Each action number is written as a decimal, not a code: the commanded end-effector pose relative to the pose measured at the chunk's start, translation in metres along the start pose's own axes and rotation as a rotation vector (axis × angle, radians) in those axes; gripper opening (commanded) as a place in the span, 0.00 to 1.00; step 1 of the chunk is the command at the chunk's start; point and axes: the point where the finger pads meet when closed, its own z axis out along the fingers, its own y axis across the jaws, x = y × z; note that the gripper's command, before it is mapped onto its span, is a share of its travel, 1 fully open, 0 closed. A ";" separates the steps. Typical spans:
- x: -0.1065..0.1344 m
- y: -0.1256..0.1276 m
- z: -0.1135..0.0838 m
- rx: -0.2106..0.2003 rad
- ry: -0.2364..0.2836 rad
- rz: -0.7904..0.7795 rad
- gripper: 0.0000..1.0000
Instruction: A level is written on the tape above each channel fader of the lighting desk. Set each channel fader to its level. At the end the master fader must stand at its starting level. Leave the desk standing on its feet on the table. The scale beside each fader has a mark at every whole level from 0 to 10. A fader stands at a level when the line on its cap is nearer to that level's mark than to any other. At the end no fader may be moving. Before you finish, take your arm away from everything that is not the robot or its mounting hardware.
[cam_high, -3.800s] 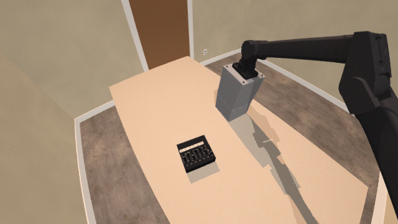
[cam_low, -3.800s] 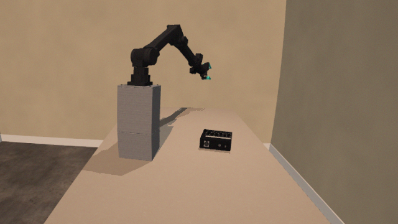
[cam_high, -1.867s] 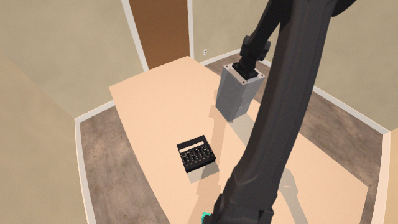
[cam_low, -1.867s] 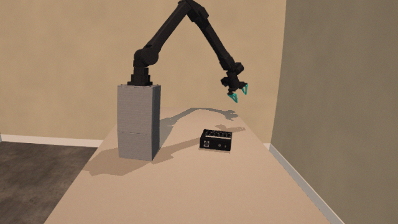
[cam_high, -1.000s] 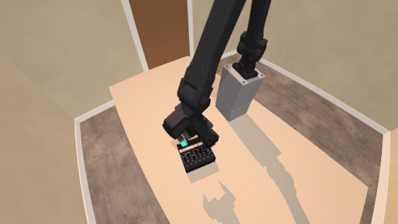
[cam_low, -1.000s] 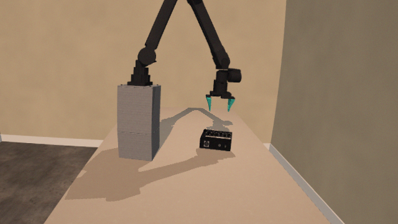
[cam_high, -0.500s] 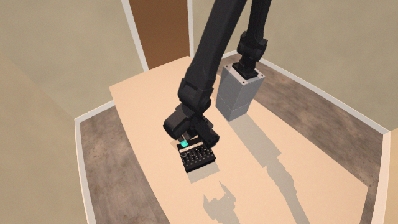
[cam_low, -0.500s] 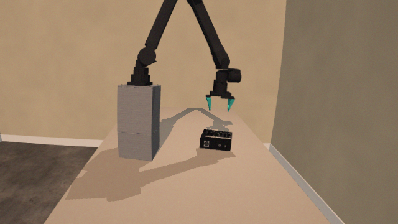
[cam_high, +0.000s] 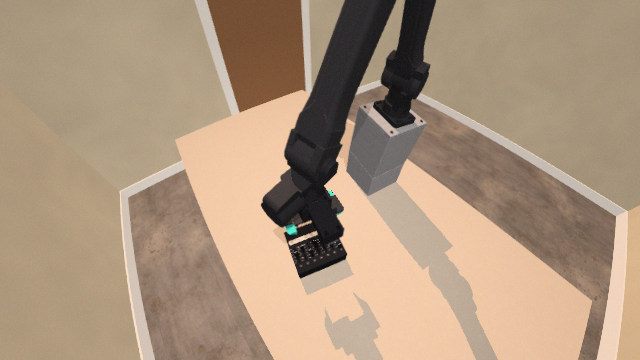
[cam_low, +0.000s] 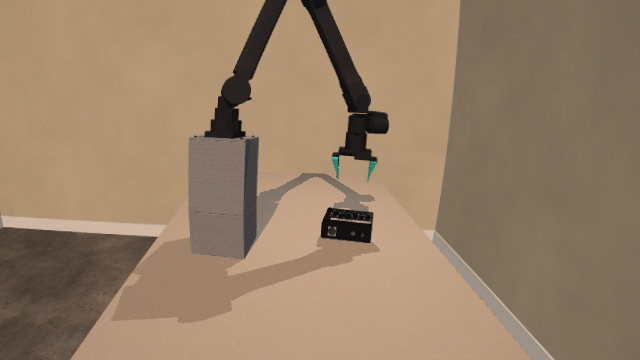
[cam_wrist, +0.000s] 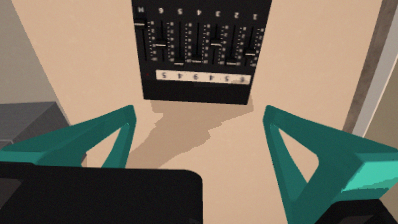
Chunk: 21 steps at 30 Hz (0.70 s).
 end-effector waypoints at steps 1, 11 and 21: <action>-0.010 -0.017 0.001 0.029 -0.011 0.201 1.00; -0.012 -0.018 0.011 0.015 -0.002 0.673 1.00; -0.012 -0.022 0.027 -0.002 0.014 1.113 1.00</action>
